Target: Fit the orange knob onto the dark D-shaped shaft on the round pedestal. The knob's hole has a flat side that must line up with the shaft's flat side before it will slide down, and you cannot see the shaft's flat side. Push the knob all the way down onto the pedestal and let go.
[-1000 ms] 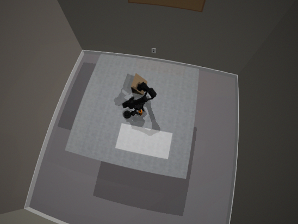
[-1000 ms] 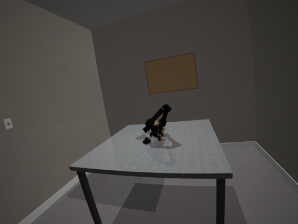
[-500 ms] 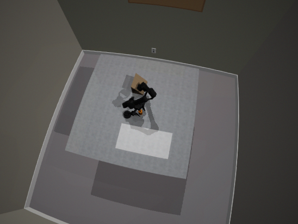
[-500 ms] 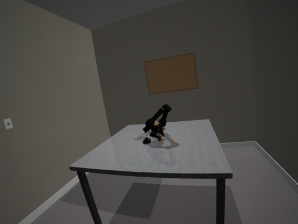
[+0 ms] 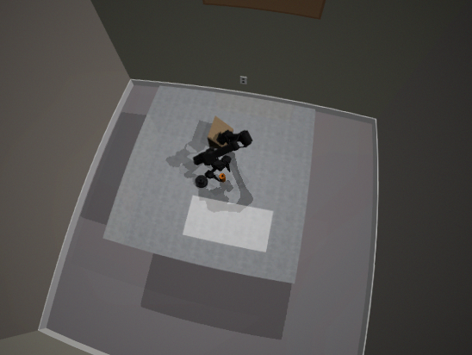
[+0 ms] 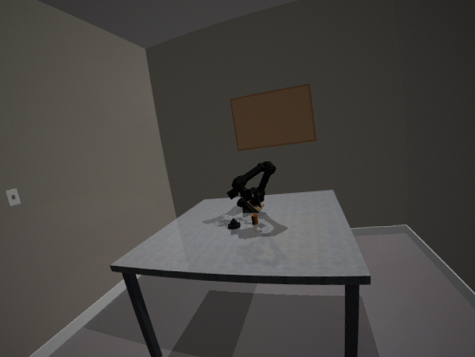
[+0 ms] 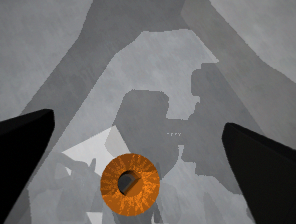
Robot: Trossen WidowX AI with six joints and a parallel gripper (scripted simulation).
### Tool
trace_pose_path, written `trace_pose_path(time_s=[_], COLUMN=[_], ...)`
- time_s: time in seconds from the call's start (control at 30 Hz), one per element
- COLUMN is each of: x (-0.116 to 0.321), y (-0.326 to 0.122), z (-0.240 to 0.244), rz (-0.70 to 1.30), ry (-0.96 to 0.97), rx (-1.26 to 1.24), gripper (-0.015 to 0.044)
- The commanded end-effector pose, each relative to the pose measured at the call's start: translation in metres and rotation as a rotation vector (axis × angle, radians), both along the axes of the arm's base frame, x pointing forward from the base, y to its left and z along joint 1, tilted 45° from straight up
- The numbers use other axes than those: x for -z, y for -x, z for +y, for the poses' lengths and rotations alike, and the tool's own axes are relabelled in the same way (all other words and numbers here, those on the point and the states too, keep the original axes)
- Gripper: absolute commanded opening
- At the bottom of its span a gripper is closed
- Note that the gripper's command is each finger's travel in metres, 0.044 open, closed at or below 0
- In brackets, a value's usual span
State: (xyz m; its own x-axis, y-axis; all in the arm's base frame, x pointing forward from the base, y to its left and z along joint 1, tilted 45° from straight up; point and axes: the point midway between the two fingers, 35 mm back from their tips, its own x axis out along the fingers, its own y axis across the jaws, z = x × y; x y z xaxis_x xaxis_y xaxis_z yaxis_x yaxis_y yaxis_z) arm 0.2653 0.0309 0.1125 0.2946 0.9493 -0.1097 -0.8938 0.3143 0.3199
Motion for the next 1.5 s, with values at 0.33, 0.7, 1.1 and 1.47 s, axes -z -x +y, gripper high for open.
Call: trace_pose_path(time_s=[0.33,0.7,1.1,1.47], x=[-0.019,-0.019,-0.018,0.001], y=[0.001,0.001,0.001,0.002], z=[-0.024,-0.024,-0.023,-0.005], rz=[0.157,0.212,1.069,1.069], ry=[0.672,0.664,0.478,0.478], rx=[-0.308,-0.281,0.176,0.176], gripper=[0.0440,0.0440,0.0440,0.0440])
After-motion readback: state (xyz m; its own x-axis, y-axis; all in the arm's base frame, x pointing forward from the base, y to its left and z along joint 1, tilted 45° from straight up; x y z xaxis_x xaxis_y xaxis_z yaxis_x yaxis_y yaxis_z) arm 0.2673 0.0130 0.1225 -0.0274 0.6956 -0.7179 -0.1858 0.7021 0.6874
